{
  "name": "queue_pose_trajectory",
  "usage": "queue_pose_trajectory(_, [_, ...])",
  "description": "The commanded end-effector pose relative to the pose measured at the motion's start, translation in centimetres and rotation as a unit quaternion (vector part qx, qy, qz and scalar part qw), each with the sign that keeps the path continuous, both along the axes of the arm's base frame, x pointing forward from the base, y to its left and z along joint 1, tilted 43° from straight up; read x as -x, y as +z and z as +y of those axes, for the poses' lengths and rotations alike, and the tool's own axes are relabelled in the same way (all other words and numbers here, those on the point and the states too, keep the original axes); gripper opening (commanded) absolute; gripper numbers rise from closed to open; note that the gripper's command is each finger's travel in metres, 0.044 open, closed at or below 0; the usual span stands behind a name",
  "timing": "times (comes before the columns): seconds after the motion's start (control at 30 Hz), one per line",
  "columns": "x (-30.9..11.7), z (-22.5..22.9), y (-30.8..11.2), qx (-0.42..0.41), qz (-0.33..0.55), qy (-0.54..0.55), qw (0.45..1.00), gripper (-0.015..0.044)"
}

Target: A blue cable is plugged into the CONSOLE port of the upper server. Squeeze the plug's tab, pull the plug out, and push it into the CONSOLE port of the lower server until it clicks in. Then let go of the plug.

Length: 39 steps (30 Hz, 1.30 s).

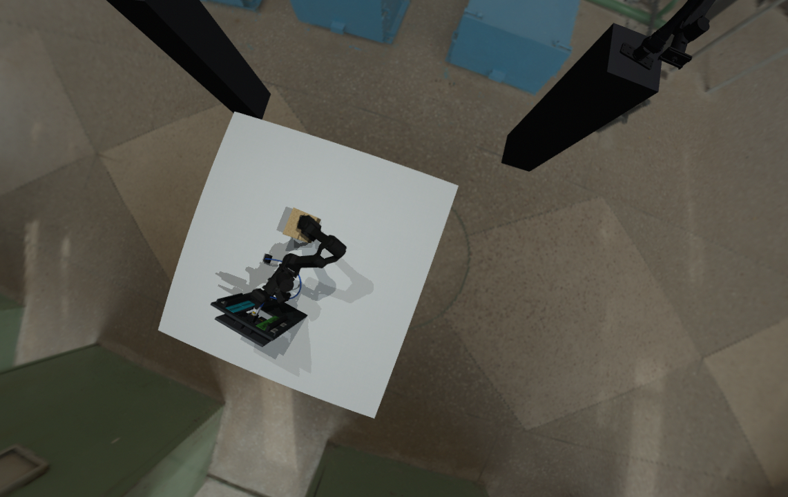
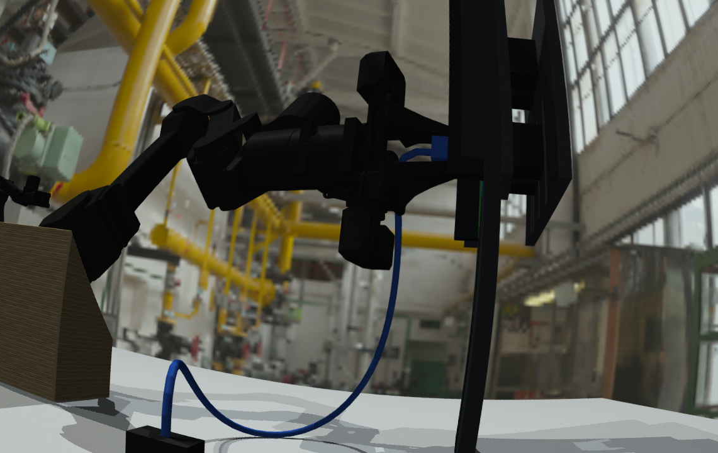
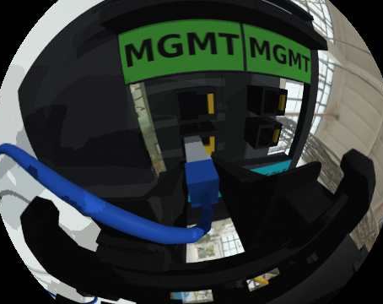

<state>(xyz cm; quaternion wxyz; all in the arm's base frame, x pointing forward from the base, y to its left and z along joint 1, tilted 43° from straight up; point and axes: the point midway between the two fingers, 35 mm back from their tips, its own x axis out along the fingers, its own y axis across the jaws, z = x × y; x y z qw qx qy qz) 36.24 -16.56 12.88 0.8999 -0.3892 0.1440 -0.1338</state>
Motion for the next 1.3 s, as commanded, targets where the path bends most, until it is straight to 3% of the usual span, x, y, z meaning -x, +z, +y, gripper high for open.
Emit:
queue_pose_trajectory(0.0, [-0.15, -0.19, 0.27, -0.001, -0.005, -0.005, 1.0, 0.0])
queue_pose_trajectory(1.27, [-0.71, -0.32, 0.26, 0.0, -0.006, -0.005, 1.0, 0.0])
